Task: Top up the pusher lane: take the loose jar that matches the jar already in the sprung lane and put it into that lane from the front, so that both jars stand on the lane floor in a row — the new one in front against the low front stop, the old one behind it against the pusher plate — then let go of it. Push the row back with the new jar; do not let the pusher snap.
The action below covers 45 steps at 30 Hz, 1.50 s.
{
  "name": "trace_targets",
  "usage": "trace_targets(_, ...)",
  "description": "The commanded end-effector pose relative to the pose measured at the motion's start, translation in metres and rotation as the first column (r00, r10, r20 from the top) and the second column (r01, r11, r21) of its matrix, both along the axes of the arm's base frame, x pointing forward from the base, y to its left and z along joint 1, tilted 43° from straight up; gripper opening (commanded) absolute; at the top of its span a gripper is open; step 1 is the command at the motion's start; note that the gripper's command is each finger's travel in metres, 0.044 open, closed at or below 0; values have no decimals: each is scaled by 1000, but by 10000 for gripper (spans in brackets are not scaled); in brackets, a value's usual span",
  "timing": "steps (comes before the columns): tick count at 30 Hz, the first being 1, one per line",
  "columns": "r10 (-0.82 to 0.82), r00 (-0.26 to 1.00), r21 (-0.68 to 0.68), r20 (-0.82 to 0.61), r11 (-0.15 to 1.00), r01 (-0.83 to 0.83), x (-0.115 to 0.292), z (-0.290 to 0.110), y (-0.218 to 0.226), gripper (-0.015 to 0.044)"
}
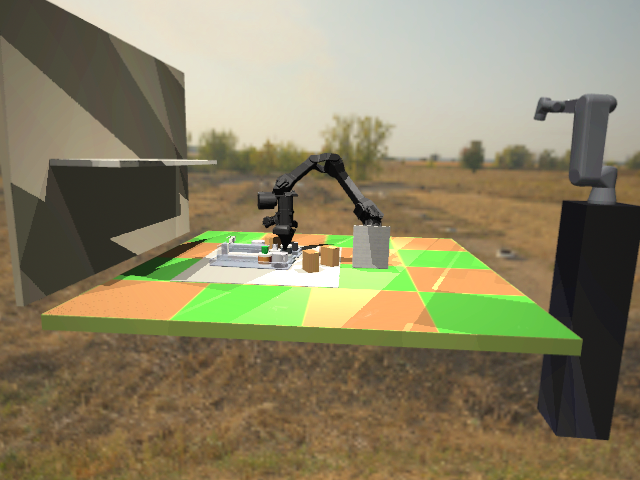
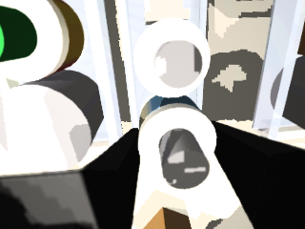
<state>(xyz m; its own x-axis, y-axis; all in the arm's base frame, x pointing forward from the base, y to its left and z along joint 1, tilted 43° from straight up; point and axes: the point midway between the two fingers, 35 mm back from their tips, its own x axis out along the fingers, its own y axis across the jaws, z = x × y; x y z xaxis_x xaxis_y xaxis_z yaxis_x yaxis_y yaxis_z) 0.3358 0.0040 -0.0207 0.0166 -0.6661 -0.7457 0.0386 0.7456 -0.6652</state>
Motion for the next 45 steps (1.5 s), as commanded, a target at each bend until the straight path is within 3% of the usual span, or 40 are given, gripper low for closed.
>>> trace_targets(1, 5, 1000, -5, 24, 1000, -5, 7, 2, 0, 0)
trace_targets(45, 5, 1000, -6, 24, 1000, -5, 6, -7, -9, 0)
